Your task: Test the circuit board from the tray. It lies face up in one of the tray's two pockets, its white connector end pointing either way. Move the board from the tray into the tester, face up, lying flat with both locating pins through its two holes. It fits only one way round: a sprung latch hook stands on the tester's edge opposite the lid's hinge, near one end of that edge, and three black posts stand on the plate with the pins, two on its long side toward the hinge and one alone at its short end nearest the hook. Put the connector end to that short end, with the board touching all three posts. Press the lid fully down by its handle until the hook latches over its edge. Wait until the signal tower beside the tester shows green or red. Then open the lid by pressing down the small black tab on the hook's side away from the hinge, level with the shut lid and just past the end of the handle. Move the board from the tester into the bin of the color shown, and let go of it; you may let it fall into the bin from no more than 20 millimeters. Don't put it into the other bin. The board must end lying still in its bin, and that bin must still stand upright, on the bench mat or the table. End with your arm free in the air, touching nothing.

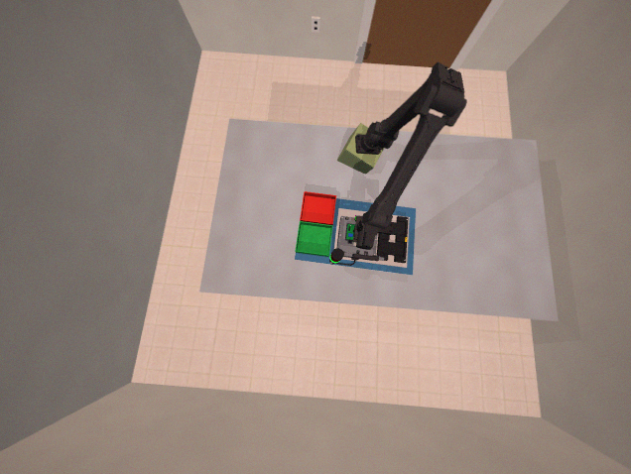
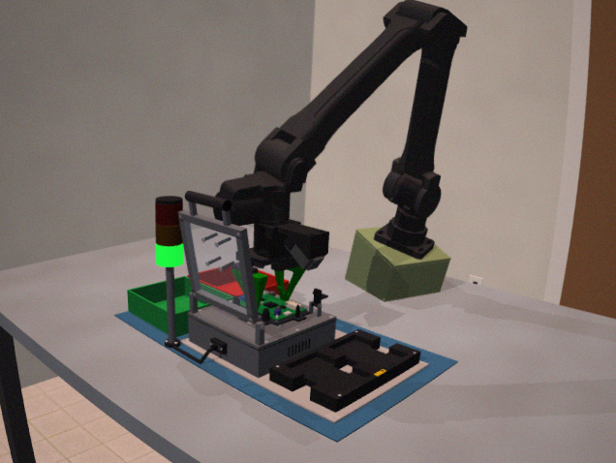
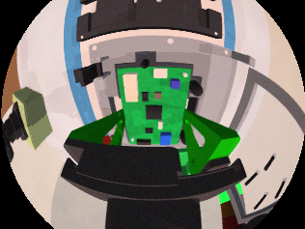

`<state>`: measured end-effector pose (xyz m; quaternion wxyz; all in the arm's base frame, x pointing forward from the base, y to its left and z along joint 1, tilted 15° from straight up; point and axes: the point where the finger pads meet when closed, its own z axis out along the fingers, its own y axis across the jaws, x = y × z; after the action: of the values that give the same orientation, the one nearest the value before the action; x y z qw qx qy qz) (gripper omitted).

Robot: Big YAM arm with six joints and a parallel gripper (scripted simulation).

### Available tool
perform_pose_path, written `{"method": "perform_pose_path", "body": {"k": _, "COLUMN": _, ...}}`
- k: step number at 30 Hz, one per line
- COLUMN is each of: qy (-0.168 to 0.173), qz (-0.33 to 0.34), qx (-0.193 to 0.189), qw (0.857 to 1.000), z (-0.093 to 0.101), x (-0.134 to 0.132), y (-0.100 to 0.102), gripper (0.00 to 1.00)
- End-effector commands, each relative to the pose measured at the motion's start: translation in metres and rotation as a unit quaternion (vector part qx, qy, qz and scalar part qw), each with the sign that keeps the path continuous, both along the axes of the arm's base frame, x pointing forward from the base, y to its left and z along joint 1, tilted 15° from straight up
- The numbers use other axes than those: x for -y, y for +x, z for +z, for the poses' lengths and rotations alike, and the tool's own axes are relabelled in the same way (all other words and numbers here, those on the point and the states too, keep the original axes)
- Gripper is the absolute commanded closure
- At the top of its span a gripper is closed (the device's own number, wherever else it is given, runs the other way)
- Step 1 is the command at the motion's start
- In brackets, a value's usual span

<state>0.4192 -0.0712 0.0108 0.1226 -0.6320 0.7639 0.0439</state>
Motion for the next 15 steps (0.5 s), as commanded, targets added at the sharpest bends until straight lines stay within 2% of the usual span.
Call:
{"method": "perform_pose_path", "body": {"k": 1, "qy": -0.005, "qz": -0.006, "qx": 0.02, "qw": 1.0, "z": 0.0186, "x": 0.0056, "y": 0.0089, "gripper": 0.28}}
{"method": "perform_pose_path", "body": {"k": 15, "qy": -0.006, "qz": -0.005, "qx": 0.027, "qw": 1.0, "z": 0.0271, "x": 0.0104, "y": 0.0147, "gripper": 0.28}}
